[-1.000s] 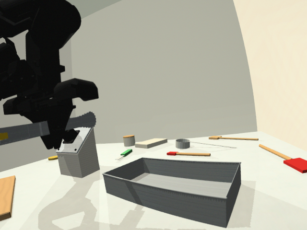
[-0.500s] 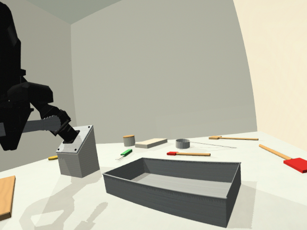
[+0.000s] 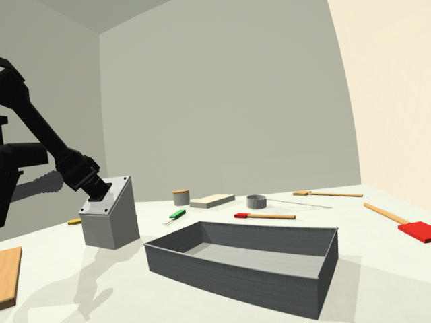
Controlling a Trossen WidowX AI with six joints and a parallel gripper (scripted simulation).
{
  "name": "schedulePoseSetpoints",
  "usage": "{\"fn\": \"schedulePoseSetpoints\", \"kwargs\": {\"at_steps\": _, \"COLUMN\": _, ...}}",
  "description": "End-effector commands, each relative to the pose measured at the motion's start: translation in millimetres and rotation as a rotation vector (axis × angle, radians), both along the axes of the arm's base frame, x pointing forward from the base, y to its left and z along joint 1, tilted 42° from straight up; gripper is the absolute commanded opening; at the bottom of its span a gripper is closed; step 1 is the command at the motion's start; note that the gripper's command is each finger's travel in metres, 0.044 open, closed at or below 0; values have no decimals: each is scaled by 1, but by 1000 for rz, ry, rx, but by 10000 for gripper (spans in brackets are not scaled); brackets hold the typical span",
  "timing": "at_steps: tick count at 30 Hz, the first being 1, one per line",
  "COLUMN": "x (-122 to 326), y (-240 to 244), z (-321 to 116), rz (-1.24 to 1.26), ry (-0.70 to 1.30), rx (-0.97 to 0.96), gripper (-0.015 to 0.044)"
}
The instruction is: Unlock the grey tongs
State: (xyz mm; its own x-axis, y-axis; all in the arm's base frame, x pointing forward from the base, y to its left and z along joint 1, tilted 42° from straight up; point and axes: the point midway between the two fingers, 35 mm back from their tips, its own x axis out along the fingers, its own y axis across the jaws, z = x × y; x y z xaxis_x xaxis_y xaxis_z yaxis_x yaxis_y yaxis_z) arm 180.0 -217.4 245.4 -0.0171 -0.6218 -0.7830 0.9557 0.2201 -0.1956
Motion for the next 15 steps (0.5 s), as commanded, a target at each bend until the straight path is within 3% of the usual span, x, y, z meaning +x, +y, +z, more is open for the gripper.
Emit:
{"fn": "schedulePoseSetpoints", "kwargs": {"at_steps": 1, "x": -14, "y": -7, "z": -1, "rz": 8, "ry": 11, "rx": 26, "gripper": -150}}
{"fn": "schedulePoseSetpoints", "kwargs": {"at_steps": 15, "x": -59, "y": -25, "z": -1, "rz": 35, "ry": 32, "rx": 89, "gripper": -150}}
